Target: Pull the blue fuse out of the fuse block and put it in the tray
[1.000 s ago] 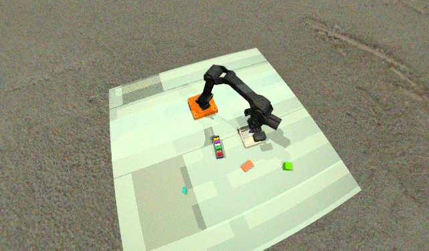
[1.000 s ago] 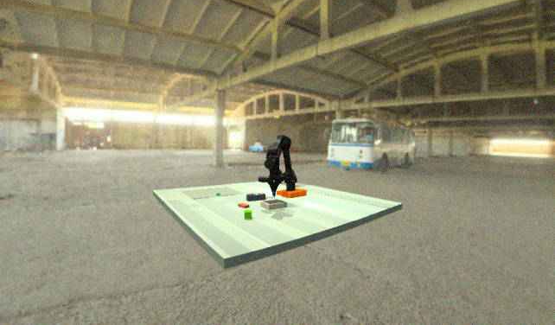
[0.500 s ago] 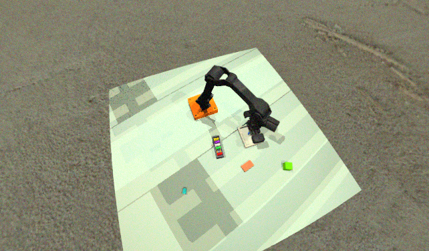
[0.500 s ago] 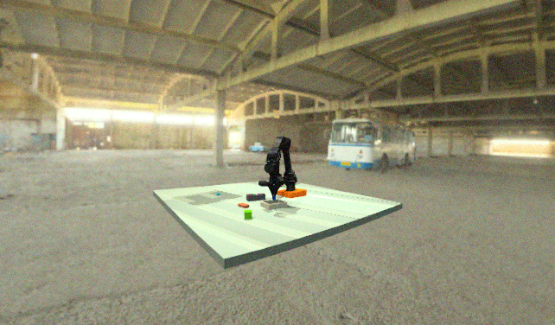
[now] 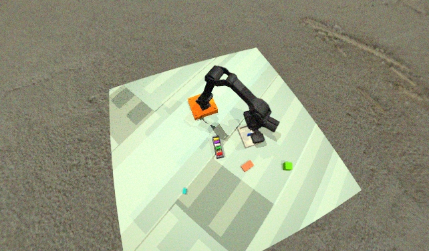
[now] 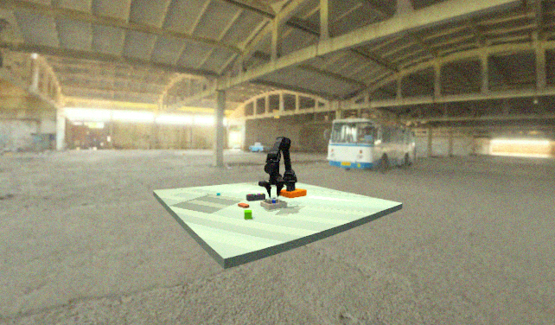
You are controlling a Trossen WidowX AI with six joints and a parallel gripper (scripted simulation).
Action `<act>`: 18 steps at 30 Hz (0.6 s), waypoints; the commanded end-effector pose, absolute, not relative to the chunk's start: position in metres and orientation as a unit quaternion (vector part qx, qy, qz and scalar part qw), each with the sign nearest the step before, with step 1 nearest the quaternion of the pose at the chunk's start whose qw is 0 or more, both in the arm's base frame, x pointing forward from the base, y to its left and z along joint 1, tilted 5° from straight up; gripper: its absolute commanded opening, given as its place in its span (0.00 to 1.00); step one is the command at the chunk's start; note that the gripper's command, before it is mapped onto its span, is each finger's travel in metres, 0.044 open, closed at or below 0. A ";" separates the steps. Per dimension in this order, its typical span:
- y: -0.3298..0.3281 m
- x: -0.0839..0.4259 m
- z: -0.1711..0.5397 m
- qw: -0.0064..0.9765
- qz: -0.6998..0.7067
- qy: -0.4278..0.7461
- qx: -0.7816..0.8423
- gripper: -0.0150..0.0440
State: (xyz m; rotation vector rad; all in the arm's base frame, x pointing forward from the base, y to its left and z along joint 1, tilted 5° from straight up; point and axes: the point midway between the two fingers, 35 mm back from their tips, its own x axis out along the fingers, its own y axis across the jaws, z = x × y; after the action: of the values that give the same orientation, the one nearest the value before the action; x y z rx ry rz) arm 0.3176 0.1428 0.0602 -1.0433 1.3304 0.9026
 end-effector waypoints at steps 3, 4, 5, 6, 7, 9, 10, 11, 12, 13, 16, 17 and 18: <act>0.144 0.317 0.078 0.573 0.386 0.569 -0.446 0.81; 0.145 0.316 0.089 0.572 0.386 0.570 -0.446 0.81; 0.145 0.315 0.095 0.572 0.386 0.570 -0.446 0.81; 0.145 0.315 0.097 0.572 0.387 0.570 -0.446 0.81; 0.145 0.315 0.097 0.572 0.387 0.570 -0.446 0.81; 0.145 0.315 0.097 0.572 0.387 0.570 -0.446 0.81; 0.145 0.315 0.097 0.572 0.387 0.570 -0.446 0.81; 0.145 0.315 0.097 0.572 0.387 0.570 -0.446 0.81; 0.145 0.315 0.097 0.572 0.387 0.570 -0.446 0.81; 0.145 0.315 0.097 0.572 0.387 0.570 -0.446 0.81; 0.145 0.316 0.096 0.571 0.387 0.569 -0.447 0.81; 0.145 0.316 0.096 0.571 0.387 0.569 -0.447 0.81; 0.145 0.316 0.096 0.571 0.387 0.569 -0.447 0.81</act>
State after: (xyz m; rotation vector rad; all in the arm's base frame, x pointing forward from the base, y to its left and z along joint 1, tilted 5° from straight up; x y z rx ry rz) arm 0.3155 0.1449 0.0961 -1.0479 1.3358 0.9090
